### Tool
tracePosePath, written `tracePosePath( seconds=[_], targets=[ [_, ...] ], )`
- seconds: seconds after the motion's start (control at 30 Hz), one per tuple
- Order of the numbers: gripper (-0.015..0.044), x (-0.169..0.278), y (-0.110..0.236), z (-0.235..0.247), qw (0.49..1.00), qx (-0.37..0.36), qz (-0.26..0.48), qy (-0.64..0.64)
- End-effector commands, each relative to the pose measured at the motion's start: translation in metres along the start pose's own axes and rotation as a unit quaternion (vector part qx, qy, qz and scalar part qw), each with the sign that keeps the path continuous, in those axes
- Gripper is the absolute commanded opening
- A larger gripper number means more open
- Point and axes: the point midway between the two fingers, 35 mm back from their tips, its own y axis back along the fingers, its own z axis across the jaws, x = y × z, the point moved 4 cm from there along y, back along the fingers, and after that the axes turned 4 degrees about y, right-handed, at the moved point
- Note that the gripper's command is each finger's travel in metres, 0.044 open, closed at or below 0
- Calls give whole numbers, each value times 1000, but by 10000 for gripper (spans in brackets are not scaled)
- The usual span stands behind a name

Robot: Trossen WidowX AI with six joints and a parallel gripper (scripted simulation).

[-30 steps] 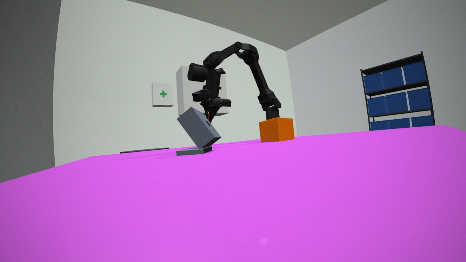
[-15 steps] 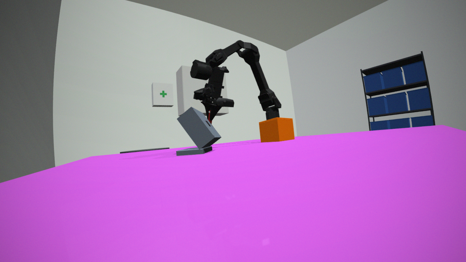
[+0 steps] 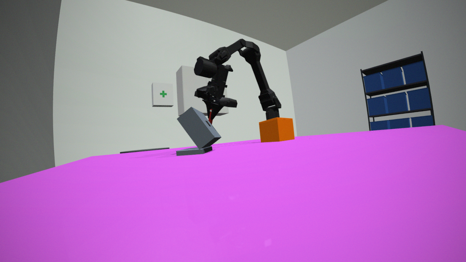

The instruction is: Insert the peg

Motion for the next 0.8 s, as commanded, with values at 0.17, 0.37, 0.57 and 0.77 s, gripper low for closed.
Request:
tracePosePath(
  seconds=[0.17, 0.37, 0.57, 0.77],
  targets=[
    [0, -7, 6, 10, 1000, 22, -8, 14],
    [0, -10, 10, 17, 999, 34, -13, 25],
    [0, -13, 13, 25, 998, 47, -19, 35],
    [0, -16, 17, 32, 997, 59, -25, 45]
  ],
)
